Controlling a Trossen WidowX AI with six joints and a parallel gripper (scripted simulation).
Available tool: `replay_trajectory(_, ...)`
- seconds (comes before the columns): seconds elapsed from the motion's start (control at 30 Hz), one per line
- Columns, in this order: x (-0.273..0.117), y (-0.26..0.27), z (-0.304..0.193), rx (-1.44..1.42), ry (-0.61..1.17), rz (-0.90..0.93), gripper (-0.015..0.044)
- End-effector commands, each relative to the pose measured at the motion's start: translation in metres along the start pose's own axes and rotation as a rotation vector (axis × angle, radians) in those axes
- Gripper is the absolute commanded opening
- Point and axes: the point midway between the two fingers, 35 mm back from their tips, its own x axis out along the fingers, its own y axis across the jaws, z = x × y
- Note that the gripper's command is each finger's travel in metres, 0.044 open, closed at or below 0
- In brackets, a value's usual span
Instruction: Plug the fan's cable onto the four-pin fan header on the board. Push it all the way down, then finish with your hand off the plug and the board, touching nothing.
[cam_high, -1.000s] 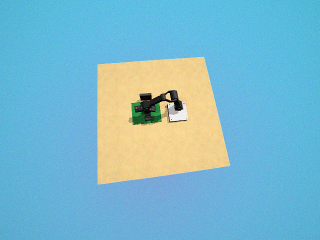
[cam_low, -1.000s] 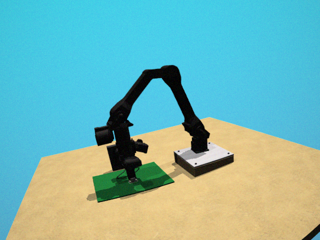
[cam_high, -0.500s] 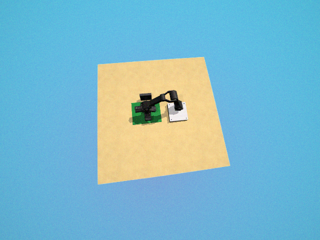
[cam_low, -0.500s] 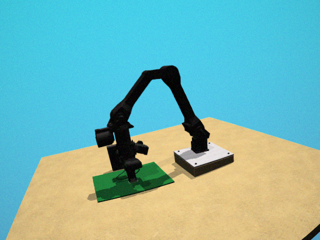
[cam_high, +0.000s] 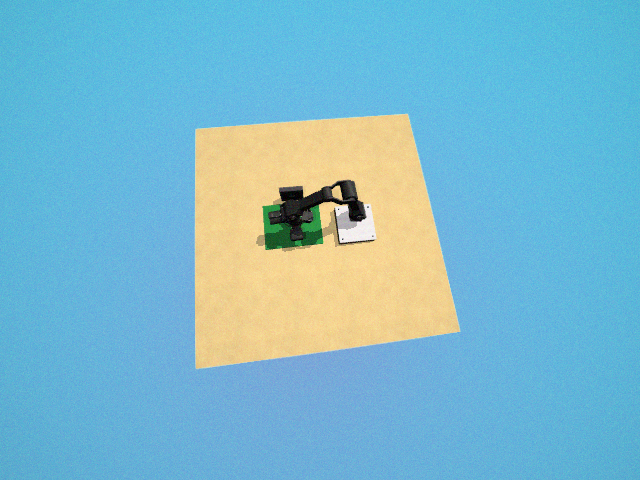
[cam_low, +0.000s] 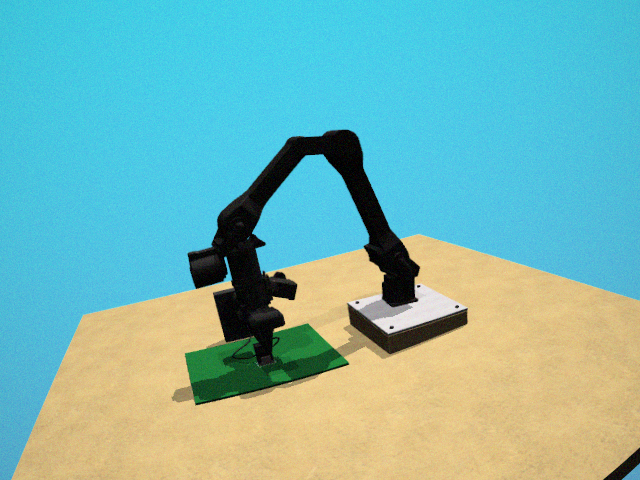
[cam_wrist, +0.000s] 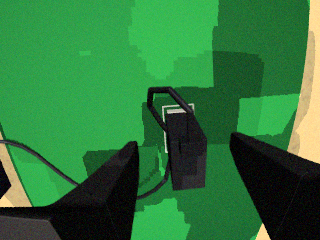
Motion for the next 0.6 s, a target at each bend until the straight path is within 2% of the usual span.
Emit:
replay_trajectory(0.0, -0.037, 0.000, -0.004, -0.003, 0.032, -0.001, 0.0260)
replay_trajectory(0.2, -0.038, -0.001, 0.003, -0.003, 0.031, -0.001, 0.0260)
replay_trajectory(0.47, -0.036, -0.005, 0.099, -0.003, 0.024, -0.001, 0.0260)
replay_trajectory(0.57, -0.032, -0.005, 0.116, -0.003, 0.023, -0.001, 0.0260)
